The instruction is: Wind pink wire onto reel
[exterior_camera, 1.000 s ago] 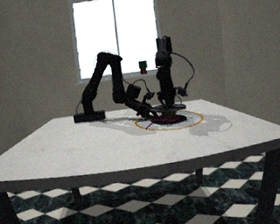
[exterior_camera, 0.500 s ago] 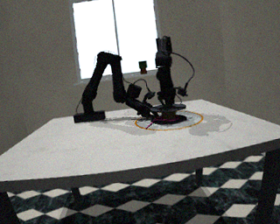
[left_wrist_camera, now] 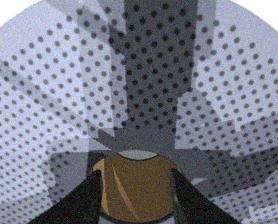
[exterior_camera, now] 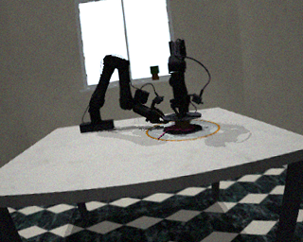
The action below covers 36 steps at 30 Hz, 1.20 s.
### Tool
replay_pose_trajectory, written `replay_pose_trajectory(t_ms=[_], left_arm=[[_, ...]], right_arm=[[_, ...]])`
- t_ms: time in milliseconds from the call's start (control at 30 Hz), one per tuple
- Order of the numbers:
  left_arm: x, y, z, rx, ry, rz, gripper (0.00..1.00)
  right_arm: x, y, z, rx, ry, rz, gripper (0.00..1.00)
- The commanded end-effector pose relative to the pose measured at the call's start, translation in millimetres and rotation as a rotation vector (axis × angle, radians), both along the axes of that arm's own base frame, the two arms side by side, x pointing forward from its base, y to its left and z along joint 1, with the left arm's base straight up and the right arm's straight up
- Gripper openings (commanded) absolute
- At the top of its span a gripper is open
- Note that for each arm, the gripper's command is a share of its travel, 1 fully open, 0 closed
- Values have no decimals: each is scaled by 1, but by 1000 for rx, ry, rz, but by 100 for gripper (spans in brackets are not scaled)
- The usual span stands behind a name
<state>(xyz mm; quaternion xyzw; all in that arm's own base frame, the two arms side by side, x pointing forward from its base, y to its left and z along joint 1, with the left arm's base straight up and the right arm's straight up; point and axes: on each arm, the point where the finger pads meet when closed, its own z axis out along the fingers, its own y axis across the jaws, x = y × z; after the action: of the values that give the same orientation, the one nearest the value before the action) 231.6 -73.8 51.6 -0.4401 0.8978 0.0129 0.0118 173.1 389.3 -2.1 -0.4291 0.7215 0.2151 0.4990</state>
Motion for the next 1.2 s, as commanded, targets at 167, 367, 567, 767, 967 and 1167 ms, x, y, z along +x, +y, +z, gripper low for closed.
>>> replay_pose_trajectory(t_ms=[167,367,567,767,967,1167], left_arm=[[-3,-8,-2,-34,9,31,52],[-3,-8,-2,-34,9,31,52],[-3,-8,-2,-34,9,31,52],[-3,-8,-2,-34,9,31,52],[-3,-8,-2,-34,9,31,52],[-3,-8,-2,-34,9,31,52]], right_arm=[[-13,-25,9,59,-18,-12,25],[-20,-36,3,59,-18,-12,25],[-26,-50,-14,29,-11,-12,25],[-26,-48,-8,46,-15,-12,25],[-24,-43,-3,59,-18,-12,25],[-22,-40,-3,59,-18,-12,25]])
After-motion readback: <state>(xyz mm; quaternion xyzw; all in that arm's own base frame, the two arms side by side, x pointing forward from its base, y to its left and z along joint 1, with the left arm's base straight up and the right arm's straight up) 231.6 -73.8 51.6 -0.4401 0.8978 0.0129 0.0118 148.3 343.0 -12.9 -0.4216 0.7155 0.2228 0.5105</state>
